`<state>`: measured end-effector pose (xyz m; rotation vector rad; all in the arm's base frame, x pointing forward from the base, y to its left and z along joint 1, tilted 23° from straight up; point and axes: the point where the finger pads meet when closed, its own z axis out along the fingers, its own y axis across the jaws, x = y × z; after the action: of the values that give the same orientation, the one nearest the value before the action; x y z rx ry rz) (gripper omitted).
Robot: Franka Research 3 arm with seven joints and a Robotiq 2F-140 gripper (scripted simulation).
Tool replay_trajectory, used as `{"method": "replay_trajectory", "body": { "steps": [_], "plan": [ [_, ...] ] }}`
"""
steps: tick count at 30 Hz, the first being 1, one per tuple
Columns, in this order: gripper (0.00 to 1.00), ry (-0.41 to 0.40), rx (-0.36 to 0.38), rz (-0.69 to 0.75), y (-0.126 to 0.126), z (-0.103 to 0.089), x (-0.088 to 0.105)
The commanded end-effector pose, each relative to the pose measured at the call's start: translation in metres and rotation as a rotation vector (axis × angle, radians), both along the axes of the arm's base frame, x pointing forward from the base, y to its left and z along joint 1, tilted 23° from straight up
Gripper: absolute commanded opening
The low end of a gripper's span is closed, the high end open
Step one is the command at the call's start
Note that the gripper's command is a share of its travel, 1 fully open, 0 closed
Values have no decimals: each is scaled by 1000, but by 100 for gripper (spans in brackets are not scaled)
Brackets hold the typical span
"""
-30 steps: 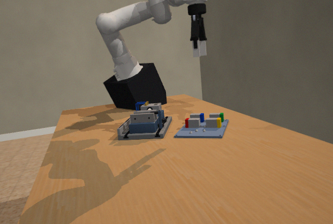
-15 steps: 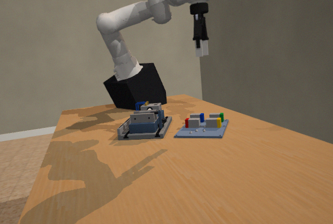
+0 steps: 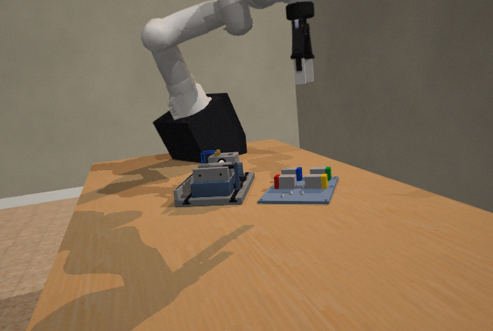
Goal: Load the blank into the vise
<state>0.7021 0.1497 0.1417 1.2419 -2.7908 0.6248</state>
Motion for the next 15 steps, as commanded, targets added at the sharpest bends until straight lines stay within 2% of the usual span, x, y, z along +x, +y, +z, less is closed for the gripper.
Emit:
{"method": "replay_trajectory", "body": {
  "steps": [1, 4, 15],
  "plan": [
    [100, -1, 0, -6, 0, 0, -3],
    [100, -3, 0, -15, 0, 1, -8],
    [100, -3, 0, -15, 0, 1, -8]
  ]
}}
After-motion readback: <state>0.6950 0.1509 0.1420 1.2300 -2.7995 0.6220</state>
